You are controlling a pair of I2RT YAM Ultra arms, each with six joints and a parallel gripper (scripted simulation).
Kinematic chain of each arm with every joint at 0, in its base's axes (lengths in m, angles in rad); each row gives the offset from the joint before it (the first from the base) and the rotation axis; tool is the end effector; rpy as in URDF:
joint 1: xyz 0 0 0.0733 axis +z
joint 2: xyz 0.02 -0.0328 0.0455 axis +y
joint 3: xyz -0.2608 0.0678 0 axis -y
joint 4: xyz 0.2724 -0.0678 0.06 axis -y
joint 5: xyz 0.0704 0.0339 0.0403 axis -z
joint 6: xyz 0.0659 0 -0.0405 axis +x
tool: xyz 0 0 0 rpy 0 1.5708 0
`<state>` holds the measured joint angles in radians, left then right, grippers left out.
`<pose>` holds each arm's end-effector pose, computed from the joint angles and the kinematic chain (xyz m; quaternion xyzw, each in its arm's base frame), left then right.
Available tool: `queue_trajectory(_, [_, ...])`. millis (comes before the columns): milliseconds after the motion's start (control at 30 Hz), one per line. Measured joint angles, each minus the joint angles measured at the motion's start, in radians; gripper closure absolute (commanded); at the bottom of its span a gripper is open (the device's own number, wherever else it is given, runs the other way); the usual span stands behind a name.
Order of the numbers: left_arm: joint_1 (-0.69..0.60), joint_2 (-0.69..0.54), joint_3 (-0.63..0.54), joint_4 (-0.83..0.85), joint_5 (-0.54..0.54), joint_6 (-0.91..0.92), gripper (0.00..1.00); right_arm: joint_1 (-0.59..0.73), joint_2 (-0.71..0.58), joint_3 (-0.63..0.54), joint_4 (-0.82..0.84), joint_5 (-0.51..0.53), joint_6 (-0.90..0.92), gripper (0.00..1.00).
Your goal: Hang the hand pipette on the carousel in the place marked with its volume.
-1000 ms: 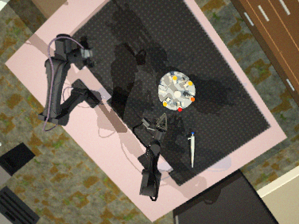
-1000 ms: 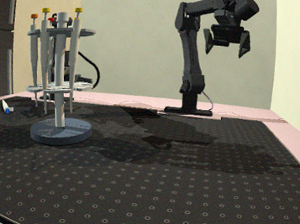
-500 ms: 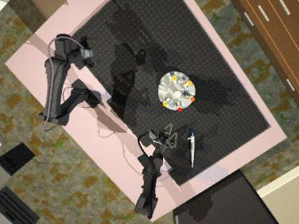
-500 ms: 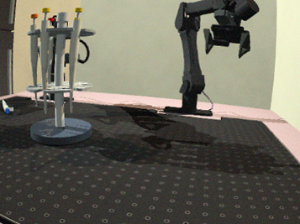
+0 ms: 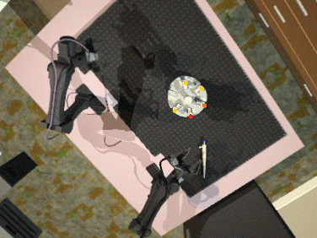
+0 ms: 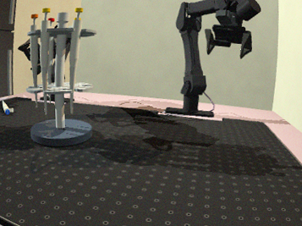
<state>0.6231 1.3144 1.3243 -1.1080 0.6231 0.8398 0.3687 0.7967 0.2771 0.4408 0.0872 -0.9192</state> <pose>0.2507 0.1342 0.3233 0.1714 0.9122 -0.0729 0.3649 0.2251 0.0820 0.2112 -0.4168 0.6045 -0.2151 0.6438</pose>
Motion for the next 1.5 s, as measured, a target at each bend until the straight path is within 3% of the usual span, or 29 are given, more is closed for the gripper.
queue_trajectory(167, [0.000,0.000,0.000,0.000,0.000,0.000,0.00,-0.115,-0.031,0.098,-0.245,-0.081,0.089,0.00])
queue_trajectory(433, [0.000,0.000,0.000,0.000,0.000,0.000,0.00,-0.425,-0.010,0.354,-0.636,-0.285,0.205,0.00])
queue_trajectory(700, [0.000,0.000,0.000,0.000,0.000,0.000,0.00,-0.675,0.138,0.584,-0.939,-0.486,0.235,0.00])
queue_trajectory(967, [0.000,0.000,0.000,0.000,0.000,0.000,0.00,-0.921,0.425,0.941,-1.285,-0.652,0.196,0.00])
queue_trajectory(1100, [0.000,0.000,0.000,0.000,0.000,0.000,0.00,-0.962,0.501,1.025,-1.400,-0.689,0.140,0.00])
queue_trajectory(1300, [0.000,0.000,0.000,0.000,0.000,0.000,0.00,-0.961,0.520,1.039,-1.496,-0.709,0.092,0.00])
queue_trajectory(1333, [0.000,0.000,0.000,0.000,0.000,0.000,0.00,-0.961,0.521,1.039,-1.503,-0.710,0.088,0.51])
queue_trajectory(1500, [0.000,0.000,0.000,0.000,0.000,0.000,0.00,-0.914,0.458,0.928,-1.453,-0.723,0.049,0.51])
